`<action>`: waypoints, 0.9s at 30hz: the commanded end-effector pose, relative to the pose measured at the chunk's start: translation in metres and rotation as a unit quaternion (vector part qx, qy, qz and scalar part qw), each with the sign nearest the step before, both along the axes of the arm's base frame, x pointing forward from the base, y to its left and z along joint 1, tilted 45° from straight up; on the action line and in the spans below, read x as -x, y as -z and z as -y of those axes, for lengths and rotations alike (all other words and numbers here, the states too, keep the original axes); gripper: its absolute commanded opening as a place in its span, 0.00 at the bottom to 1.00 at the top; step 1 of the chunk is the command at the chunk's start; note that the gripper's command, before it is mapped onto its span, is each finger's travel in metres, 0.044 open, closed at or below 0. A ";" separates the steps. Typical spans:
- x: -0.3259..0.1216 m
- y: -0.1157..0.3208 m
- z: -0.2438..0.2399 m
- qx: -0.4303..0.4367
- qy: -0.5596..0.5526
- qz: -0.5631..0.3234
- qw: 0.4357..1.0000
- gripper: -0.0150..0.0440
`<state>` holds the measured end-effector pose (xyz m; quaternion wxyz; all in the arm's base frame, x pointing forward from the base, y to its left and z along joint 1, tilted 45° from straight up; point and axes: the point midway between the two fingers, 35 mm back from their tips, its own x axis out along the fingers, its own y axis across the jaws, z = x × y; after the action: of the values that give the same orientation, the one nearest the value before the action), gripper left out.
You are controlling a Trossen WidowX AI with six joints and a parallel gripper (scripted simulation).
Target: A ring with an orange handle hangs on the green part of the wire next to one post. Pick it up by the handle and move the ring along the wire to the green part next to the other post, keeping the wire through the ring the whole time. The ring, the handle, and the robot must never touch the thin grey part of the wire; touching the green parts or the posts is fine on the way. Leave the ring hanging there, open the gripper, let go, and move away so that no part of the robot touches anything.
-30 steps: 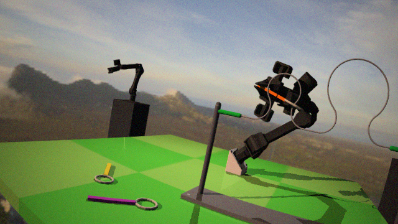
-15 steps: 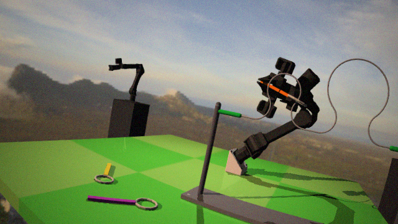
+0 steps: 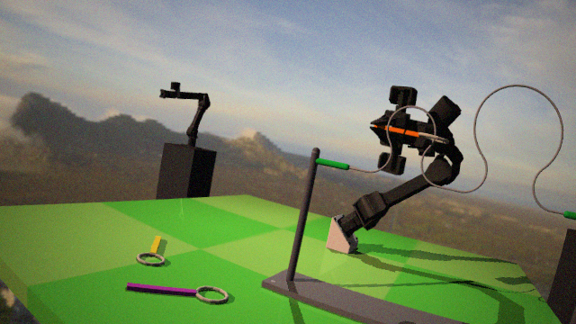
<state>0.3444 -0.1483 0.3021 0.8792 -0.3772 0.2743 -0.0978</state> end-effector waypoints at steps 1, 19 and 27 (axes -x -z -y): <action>-0.001 0.003 -0.004 -0.050 0.000 0.007 0.999 0.00; -0.003 0.018 -0.026 -0.246 0.000 0.028 0.969 0.00; -0.005 0.021 -0.037 -0.330 0.000 0.037 0.943 0.00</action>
<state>0.3486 -0.1164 0.2836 0.9597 -0.1032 0.2600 -0.0272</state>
